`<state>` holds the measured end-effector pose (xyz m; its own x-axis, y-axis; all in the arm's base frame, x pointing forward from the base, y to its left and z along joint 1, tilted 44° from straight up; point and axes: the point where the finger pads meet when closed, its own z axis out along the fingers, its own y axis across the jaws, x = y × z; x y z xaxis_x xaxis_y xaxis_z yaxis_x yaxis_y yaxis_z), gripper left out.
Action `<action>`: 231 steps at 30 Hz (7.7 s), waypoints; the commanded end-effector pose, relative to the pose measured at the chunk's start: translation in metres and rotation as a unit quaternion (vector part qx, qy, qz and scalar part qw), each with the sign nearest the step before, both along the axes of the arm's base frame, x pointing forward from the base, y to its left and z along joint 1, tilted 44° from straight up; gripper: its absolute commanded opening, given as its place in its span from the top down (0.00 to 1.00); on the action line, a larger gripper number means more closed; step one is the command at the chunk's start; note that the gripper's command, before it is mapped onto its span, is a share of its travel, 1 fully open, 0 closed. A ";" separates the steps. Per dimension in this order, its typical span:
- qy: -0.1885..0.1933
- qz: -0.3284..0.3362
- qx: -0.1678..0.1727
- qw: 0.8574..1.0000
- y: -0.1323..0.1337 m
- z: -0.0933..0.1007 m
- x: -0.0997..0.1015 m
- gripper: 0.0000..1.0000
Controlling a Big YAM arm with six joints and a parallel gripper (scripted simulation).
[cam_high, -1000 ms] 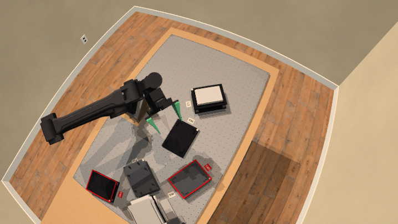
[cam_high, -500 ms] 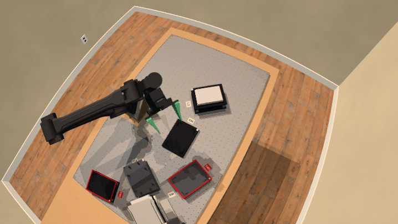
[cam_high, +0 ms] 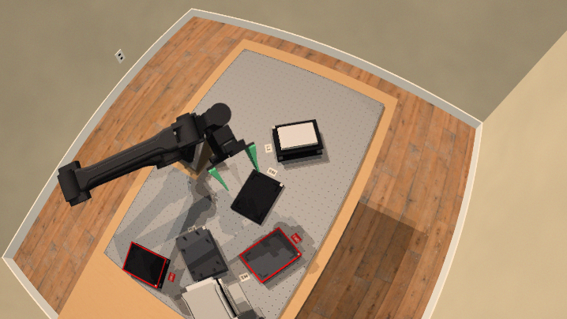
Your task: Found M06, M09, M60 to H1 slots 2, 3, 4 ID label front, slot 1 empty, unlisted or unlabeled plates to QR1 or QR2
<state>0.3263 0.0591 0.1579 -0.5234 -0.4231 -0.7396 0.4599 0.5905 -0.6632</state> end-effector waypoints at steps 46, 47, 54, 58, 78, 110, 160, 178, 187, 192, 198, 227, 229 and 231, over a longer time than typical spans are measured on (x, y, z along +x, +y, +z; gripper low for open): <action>-0.074 -0.042 0.021 0.996 -0.113 0.137 -0.033 0.00; -0.071 -0.042 0.019 0.996 -0.116 0.135 -0.035 0.00; -0.076 -0.042 0.020 0.996 -0.127 0.152 -0.044 0.00; -0.068 -0.042 0.016 0.997 -0.136 0.151 -0.052 0.00; -0.063 -0.042 0.011 0.997 -0.172 0.181 -0.080 0.00; -0.071 -0.038 0.008 0.997 -0.220 0.132 -0.082 0.00; -0.070 -0.035 -0.001 0.997 -0.263 0.103 -0.067 0.00; -0.070 -0.037 -0.001 0.997 -0.275 0.111 -0.049 0.00; -0.057 -0.038 0.005 0.998 -0.278 0.097 -0.046 0.00; -0.078 -0.038 -0.005 0.996 -0.284 0.126 -0.034 0.00; -0.077 -0.038 -0.005 0.996 -0.288 0.128 -0.028 0.00; -0.077 -0.041 -0.005 0.996 -0.305 0.138 -0.001 0.00; -0.069 -0.041 -0.001 0.997 -0.306 0.130 -0.001 0.00; -0.073 -0.041 -0.003 0.996 -0.308 0.137 0.003 0.00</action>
<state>0.3206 -0.2403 0.2746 -0.4623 -0.3693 -0.8061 0.5801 0.5616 -0.5900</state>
